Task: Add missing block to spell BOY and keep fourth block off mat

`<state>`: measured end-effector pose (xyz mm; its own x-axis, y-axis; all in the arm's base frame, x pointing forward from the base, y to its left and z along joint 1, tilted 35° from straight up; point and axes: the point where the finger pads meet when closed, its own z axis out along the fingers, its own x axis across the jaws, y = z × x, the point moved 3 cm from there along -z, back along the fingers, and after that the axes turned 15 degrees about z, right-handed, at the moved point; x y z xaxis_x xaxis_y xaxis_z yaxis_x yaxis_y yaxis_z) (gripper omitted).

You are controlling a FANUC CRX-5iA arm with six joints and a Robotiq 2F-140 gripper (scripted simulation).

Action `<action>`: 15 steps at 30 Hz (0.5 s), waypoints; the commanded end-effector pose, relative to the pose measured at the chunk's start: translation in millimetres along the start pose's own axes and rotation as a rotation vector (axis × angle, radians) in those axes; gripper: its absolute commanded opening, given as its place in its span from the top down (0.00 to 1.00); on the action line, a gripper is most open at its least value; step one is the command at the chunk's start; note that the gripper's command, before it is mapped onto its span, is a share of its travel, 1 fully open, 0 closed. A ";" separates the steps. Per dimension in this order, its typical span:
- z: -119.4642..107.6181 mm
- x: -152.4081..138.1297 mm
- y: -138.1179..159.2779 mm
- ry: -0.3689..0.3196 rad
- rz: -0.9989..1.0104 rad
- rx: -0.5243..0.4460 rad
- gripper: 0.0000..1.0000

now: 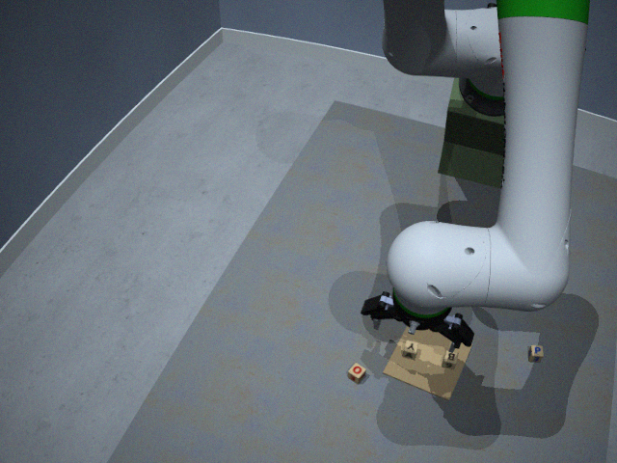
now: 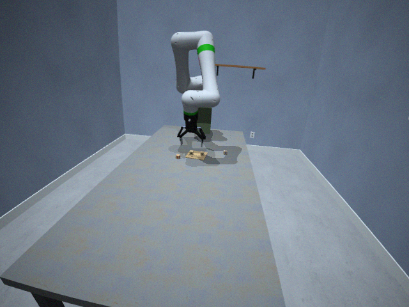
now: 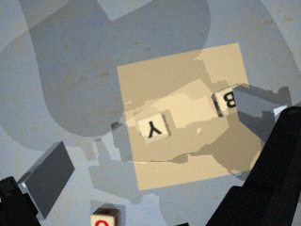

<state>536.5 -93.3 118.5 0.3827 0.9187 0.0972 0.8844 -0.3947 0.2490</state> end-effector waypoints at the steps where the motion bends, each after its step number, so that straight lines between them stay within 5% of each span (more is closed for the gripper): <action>1: -0.1 0.0 0.1 0.000 0.000 0.000 0.00; 8: -0.8 -0.6 1.2 0.000 0.000 0.000 0.00; 15: -48.0 -47.8 69.6 -0.001 0.002 0.001 0.00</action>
<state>551.7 -128.2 148.2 0.3878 0.9171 0.0920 0.8805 -0.3981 0.2573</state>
